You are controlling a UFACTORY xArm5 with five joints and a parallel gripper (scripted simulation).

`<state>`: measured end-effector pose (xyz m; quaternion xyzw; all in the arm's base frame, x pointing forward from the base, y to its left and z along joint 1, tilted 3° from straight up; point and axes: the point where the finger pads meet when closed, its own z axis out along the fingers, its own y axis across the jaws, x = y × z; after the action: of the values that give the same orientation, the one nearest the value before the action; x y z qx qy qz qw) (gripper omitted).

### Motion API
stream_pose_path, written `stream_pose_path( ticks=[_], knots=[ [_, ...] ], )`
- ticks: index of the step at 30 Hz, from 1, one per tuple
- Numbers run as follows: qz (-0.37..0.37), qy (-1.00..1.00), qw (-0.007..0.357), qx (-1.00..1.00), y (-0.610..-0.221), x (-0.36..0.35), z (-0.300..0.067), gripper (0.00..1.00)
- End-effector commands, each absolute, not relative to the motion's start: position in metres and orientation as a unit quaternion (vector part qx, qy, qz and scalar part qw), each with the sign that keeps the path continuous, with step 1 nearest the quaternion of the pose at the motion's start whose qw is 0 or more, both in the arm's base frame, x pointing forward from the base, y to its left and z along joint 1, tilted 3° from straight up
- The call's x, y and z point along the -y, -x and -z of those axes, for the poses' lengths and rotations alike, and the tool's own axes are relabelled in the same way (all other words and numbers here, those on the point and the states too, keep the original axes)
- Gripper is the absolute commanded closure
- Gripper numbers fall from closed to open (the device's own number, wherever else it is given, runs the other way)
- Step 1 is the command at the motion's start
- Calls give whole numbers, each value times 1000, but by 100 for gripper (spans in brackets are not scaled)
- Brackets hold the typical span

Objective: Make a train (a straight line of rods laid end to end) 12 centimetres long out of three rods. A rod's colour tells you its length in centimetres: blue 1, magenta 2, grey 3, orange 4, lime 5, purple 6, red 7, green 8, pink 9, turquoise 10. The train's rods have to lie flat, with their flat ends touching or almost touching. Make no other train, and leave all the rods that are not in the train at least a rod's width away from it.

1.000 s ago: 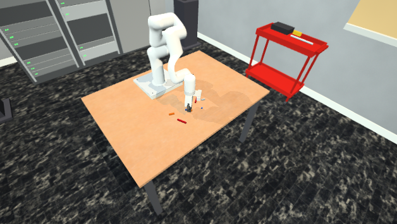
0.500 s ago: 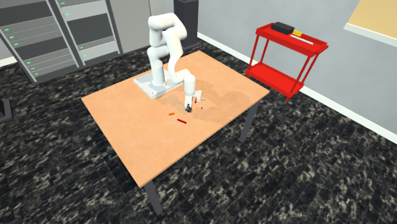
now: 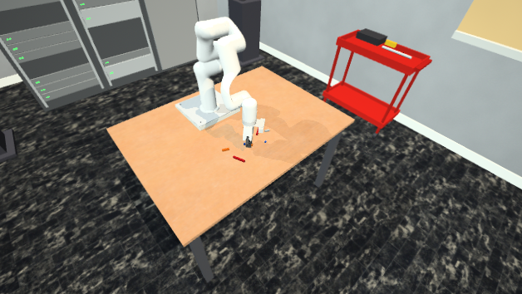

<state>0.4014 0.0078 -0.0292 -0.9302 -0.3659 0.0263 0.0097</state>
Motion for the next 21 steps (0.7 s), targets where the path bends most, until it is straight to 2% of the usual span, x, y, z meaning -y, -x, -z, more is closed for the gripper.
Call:
stream_pose_path(
  ticks=[1, 13, 14, 21],
  knots=[
    [-25, 930, 9, 366, -403, -8, 28, 76],
    [-25, 930, 9, 366, -403, -8, 28, 76],
    [-25, 930, 9, 366, -403, -8, 28, 96],
    [-25, 930, 9, 366, -403, -8, 28, 96]
  ],
)
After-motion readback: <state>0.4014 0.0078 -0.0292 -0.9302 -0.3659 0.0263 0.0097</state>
